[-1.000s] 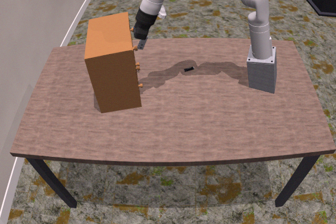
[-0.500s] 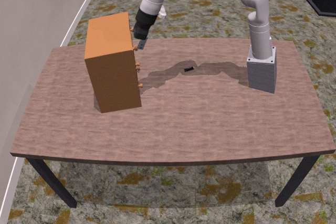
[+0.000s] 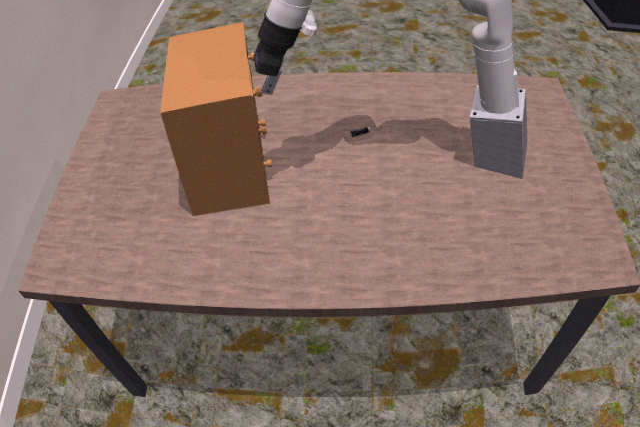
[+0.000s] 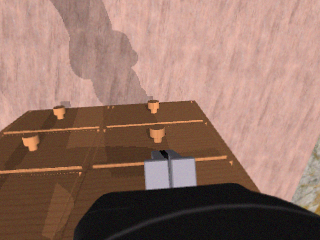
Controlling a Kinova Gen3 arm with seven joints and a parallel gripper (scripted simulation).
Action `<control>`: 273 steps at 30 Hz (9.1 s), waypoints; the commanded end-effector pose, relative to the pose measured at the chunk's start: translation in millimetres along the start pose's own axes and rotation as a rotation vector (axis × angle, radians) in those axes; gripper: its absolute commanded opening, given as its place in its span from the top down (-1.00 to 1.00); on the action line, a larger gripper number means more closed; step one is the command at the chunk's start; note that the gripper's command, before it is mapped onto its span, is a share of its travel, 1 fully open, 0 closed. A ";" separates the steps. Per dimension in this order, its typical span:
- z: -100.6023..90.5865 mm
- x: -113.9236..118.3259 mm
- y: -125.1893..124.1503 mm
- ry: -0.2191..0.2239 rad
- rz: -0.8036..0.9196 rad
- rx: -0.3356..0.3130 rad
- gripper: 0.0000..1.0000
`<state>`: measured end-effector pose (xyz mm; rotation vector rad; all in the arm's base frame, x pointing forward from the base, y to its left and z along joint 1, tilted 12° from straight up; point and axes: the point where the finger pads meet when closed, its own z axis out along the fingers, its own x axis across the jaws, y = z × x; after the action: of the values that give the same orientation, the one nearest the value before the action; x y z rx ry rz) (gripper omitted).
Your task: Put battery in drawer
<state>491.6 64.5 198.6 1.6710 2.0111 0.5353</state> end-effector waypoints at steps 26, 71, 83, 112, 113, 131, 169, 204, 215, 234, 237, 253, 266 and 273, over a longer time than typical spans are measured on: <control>-21.4 -0.2 -43.9 0.000 0.001 -0.003 1.00; -57.8 -0.2 -78.3 0.000 0.001 -0.003 1.00; -60.5 -0.2 -80.8 0.000 0.001 -0.003 1.00; -69.6 -0.2 -82.5 0.000 0.001 0.030 1.00; -70.5 -0.2 -82.6 0.000 0.001 0.033 1.00; -94.1 -0.1 -86.8 0.001 0.001 0.119 1.00; -163.8 -0.1 -99.4 0.000 0.001 0.372 1.00; -180.7 -0.2 -102.4 0.000 0.001 0.433 1.00; -180.7 -0.2 -102.4 0.000 0.001 0.433 1.00; -180.7 -0.2 -102.4 0.000 0.001 0.433 -1.00; -180.7 -0.2 -102.4 0.000 0.001 0.433 -1.00; -180.7 -0.2 -102.4 0.000 0.001 0.433 -1.00; -180.7 -0.2 -102.4 0.000 0.001 0.433 -1.00; -180.7 -0.2 -102.4 0.000 0.001 0.433 -1.00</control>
<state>304.5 45.3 286.9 1.9094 2.2415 0.0971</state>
